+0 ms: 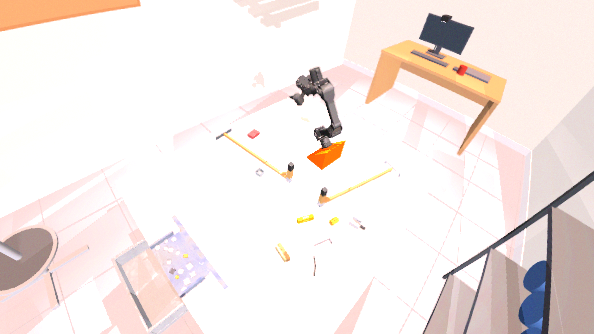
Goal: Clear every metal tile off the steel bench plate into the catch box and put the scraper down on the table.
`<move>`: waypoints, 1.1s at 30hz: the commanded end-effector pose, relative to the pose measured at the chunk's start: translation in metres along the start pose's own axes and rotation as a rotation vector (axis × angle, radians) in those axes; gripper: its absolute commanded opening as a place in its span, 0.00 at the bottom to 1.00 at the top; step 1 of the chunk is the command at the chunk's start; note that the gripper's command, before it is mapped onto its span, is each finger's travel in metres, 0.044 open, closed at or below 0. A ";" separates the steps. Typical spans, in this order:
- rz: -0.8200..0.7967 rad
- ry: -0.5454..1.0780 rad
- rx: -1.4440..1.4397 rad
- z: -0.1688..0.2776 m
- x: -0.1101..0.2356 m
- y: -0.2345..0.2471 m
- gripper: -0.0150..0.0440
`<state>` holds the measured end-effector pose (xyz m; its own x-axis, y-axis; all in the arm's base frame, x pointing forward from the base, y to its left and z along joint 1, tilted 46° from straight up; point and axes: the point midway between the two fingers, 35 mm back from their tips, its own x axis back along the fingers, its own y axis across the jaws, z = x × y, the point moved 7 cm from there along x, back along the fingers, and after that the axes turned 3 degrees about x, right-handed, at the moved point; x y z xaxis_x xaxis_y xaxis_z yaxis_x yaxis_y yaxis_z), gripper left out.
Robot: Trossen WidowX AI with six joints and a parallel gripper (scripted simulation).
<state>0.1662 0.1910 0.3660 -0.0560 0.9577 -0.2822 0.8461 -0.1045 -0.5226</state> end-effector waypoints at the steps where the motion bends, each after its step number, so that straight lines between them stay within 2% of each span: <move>1: -0.007 0.000 0.004 0.000 0.000 0.001 1.00; 19: -0.004 0.004 0.001 0.000 -0.001 0.000 1.00; 33: 0.252 0.275 -0.235 -0.002 -0.072 -0.035 1.00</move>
<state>0.1500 0.1409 0.3974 0.1999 0.9643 -0.1737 0.9119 -0.2479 -0.3271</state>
